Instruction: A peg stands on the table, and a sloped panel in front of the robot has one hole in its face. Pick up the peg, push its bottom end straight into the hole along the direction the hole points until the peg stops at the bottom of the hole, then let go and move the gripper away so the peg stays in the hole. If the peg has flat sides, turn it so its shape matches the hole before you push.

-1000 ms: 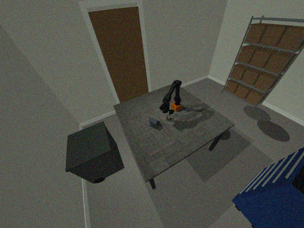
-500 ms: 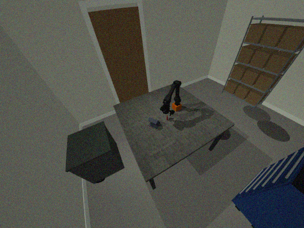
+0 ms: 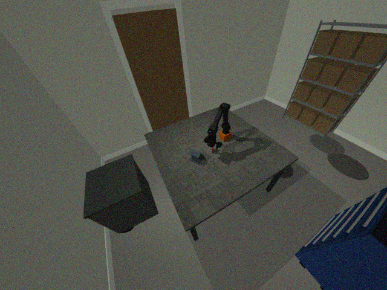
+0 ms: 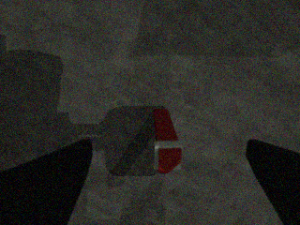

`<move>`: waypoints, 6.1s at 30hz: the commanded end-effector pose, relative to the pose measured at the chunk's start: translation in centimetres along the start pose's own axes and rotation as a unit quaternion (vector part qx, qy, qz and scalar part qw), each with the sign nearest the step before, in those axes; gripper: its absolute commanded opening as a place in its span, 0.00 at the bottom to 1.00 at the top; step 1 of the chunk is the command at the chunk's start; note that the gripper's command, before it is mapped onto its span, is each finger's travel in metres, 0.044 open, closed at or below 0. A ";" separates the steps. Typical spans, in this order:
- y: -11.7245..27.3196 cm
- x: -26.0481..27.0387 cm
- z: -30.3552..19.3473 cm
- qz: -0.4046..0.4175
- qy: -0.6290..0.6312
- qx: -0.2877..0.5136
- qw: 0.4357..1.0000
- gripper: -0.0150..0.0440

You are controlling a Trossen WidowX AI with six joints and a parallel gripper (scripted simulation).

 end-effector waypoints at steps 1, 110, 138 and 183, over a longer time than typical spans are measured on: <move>-1.1 0.0 -0.2 0.001 0.003 0.006 1.000 1.00; 2.1 -2.0 2.1 0.069 -0.035 -0.090 0.993 0.25; 0.6 -3.9 3.3 0.111 -0.055 -0.173 0.977 0.25; -0.5 -7.2 3.9 0.152 -0.066 -0.312 0.936 0.25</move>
Point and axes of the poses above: the point midway between the two fingers, 35 mm back from their tips, its own y axis back along the fingers, its own x axis across the jaws, z = x × y, the point moved 3 cm from there along y, back along the fingers, and after that the axes turned 11 degrees about -y, right-handed, at the moved point
